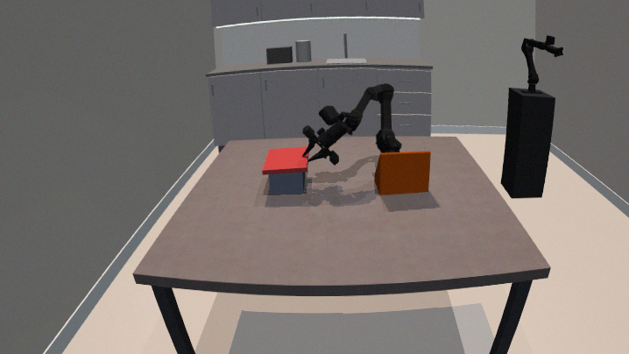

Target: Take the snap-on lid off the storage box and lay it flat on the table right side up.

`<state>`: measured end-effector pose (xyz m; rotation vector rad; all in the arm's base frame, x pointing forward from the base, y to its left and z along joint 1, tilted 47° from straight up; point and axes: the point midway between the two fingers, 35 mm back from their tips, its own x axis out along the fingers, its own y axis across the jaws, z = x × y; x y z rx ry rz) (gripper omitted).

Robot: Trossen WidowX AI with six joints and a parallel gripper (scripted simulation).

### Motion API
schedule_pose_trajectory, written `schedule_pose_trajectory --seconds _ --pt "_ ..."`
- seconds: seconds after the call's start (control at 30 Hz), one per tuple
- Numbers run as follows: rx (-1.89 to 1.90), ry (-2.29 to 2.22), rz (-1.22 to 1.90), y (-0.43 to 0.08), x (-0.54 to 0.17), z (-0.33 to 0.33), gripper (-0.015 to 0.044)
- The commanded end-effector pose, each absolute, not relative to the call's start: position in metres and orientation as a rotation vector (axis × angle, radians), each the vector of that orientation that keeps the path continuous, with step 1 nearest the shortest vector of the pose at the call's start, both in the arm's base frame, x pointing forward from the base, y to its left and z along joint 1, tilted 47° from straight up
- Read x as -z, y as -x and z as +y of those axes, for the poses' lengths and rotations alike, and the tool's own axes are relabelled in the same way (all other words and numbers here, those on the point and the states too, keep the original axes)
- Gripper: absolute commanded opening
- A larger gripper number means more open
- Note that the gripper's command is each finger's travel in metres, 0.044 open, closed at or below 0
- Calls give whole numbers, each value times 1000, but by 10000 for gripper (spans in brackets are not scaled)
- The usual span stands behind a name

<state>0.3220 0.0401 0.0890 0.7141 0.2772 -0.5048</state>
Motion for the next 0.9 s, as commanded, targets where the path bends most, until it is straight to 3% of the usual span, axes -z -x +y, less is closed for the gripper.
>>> schedule_pose_trajectory --seconds 0.0,0.87 --pt "502 -717 275 -322 -91 42 0" --pt "502 -717 275 -321 -94 46 0"
